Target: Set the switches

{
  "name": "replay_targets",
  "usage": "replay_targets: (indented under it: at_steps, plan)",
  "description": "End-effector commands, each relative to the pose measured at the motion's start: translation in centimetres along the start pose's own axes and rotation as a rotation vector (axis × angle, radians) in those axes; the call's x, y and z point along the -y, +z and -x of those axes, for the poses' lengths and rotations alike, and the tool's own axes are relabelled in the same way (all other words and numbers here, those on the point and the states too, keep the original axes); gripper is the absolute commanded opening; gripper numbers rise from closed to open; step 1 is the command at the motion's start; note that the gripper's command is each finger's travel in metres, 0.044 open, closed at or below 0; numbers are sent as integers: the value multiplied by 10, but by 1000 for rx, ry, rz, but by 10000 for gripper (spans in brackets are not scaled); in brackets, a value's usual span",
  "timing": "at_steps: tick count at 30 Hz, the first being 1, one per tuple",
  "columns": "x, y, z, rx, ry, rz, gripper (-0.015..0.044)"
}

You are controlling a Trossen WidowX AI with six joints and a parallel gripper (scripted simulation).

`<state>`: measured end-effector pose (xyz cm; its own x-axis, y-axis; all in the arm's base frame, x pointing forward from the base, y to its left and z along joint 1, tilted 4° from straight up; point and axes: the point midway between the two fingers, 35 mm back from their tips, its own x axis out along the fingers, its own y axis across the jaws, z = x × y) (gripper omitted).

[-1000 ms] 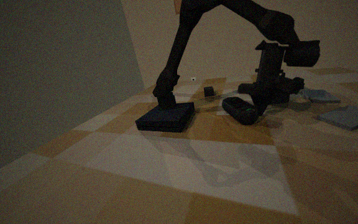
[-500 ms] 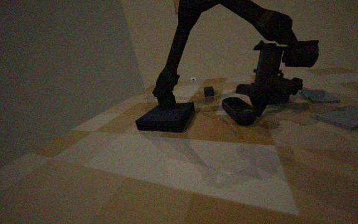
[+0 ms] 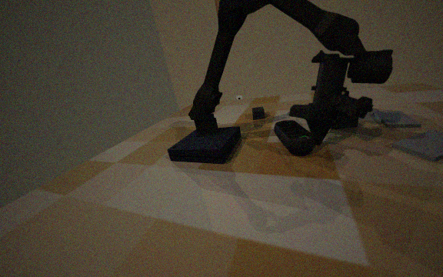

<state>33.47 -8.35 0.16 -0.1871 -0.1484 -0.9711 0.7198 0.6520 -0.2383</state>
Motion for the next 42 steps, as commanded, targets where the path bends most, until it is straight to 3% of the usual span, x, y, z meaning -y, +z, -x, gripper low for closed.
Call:
replay_targets:
  at_steps: [1, 12, 22, 42]
  plan:
    - [8, -5, -8, -22, -23, 5, 0]
    - [-52, -11, 64, -21, -16, 5, 0]
    - [-50, -13, 66, -21, -7, -5, 0]
    - [20, -69, 74, -16, 274, -295, 0]
